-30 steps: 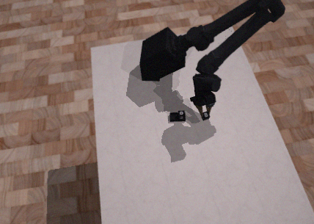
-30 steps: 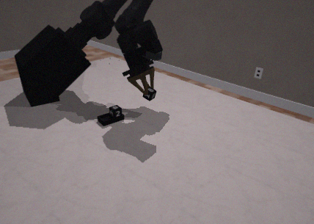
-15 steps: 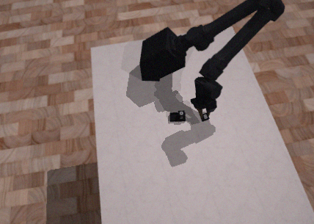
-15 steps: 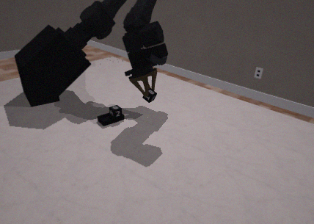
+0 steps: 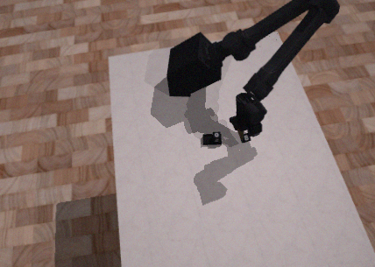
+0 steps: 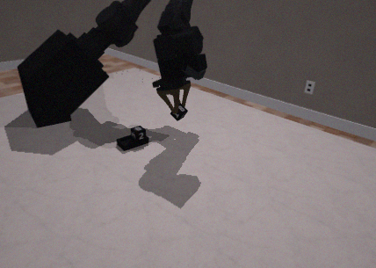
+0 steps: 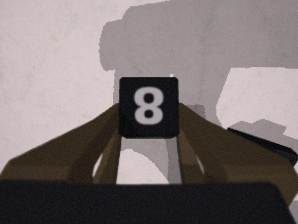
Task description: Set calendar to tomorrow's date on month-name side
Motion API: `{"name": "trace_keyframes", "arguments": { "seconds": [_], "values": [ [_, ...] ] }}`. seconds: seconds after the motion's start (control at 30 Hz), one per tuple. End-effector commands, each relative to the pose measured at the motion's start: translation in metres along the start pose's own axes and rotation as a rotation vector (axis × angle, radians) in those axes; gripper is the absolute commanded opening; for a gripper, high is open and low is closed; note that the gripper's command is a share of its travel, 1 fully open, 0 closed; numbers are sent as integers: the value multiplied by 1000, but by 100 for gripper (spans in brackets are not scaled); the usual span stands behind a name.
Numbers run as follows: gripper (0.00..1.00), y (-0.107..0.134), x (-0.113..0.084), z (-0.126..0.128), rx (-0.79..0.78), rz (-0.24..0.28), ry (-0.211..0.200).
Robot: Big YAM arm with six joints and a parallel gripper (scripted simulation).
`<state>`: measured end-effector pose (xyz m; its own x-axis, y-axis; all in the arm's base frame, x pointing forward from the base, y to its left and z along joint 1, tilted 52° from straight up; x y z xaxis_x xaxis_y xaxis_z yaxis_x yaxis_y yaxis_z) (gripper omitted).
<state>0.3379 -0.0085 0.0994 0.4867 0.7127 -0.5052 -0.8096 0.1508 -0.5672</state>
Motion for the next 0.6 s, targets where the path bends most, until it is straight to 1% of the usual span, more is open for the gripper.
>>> {"name": "trace_keyframes", "arguments": {
  "seconds": [0.0,0.07,0.13,0.27,0.33,0.4,0.57],
  "values": [
    [27,-17,-11,-5,-45,-40,18],
    [27,-18,-10,-6,-40,-32,18],
    [27,-16,-8,-10,-29,-10,19],
    [27,-21,-6,-12,-28,49,18],
    [27,-21,-6,-12,-28,49,18],
    [27,-25,-6,-13,-28,90,14],
    [27,-33,0,-8,-38,199,-17]
  ]
}}
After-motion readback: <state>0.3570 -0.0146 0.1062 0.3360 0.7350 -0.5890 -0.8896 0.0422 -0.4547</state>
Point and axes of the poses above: the point where the finger pads meet when closed, its own x axis out along the fingers, its own z axis across the jaws, y = z × x, the point moved 8 cm from there along -x, back along the fingers, and after that the axes turned 9 degrees about -x, right-handed, at the moved point
